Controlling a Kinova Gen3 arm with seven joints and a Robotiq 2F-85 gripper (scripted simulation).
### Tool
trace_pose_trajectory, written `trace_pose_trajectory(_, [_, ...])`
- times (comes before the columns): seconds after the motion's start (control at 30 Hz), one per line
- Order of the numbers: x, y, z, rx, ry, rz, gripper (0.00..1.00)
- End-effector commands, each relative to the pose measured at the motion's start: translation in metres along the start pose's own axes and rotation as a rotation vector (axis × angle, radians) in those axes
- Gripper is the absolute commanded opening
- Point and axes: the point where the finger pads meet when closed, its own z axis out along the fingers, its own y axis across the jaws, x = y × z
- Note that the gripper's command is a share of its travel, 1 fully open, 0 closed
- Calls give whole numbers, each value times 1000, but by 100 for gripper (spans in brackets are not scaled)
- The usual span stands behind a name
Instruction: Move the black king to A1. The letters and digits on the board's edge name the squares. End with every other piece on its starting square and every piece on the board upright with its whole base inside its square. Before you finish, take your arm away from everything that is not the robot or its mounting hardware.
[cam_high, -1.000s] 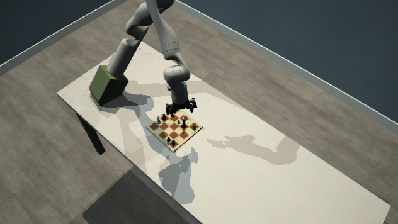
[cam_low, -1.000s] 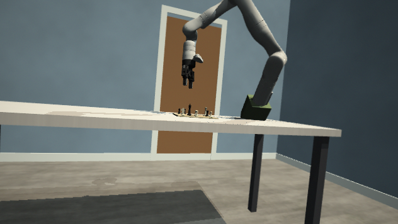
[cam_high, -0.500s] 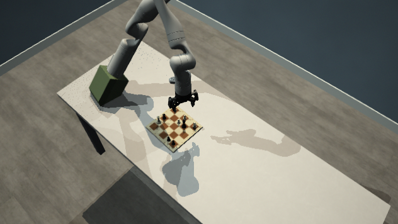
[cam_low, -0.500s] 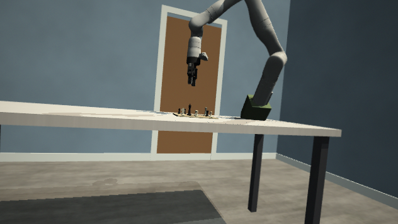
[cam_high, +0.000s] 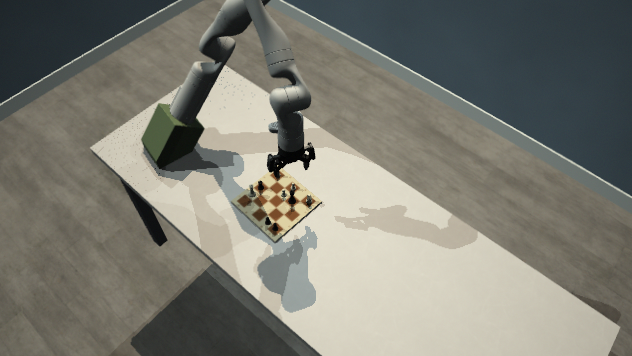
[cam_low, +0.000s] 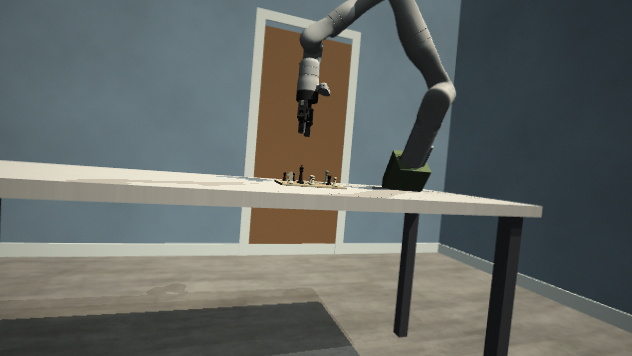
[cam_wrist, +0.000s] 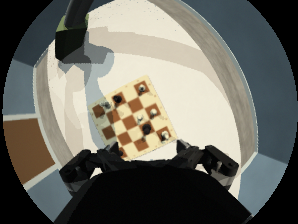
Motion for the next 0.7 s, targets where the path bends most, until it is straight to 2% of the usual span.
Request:
trace_pose_trajectory(0.0, [0, 0, 5, 0, 0, 0, 100])
trace_pose_trajectory(0.13, [1, 0, 26, 1, 0, 0, 100])
trace_pose_trajectory(0.2, [1, 0, 28, 1, 0, 0, 100])
trace_pose_trajectory(0.23, [1, 0, 28, 1, 0, 0, 41])
trace_pose_trajectory(0.67, [1, 0, 28, 1, 0, 0, 41])
